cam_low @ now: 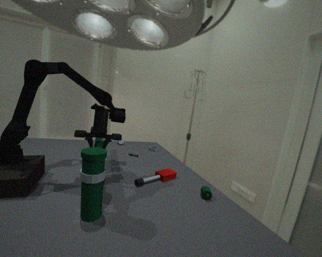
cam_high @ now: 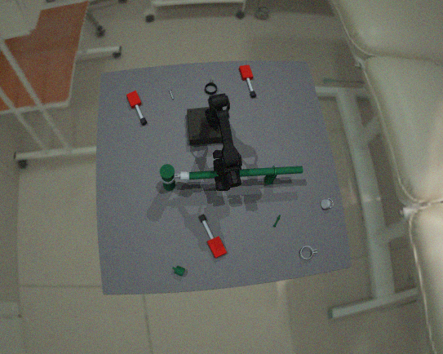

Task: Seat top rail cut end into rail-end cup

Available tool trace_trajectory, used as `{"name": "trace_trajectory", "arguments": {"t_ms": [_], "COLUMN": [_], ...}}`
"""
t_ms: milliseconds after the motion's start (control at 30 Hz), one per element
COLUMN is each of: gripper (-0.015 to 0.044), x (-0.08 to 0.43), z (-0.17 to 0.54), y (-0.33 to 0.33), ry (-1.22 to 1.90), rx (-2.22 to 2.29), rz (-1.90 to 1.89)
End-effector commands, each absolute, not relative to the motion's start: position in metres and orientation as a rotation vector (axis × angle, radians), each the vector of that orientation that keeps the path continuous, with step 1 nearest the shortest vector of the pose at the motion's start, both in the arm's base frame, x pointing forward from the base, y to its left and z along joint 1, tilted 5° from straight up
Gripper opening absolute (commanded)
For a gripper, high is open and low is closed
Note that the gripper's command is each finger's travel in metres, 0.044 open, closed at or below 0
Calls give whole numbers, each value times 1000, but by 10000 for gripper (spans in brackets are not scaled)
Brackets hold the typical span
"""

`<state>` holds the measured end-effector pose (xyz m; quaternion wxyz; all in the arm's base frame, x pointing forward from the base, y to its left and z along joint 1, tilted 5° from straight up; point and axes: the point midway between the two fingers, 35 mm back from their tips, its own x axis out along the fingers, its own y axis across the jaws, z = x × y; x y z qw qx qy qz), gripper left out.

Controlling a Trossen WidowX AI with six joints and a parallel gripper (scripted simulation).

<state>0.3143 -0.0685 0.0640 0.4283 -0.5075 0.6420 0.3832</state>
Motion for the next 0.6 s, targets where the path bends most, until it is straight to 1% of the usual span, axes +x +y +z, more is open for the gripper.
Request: {"name": "trace_trajectory", "arguments": {"t_ms": [0,567], "gripper": [0,0], "x": [313,314], "z": [68,64], "y": [-74,-69], "ry": [1611,1603], "rx": [-1282,-1267], "rz": [942,957]}}
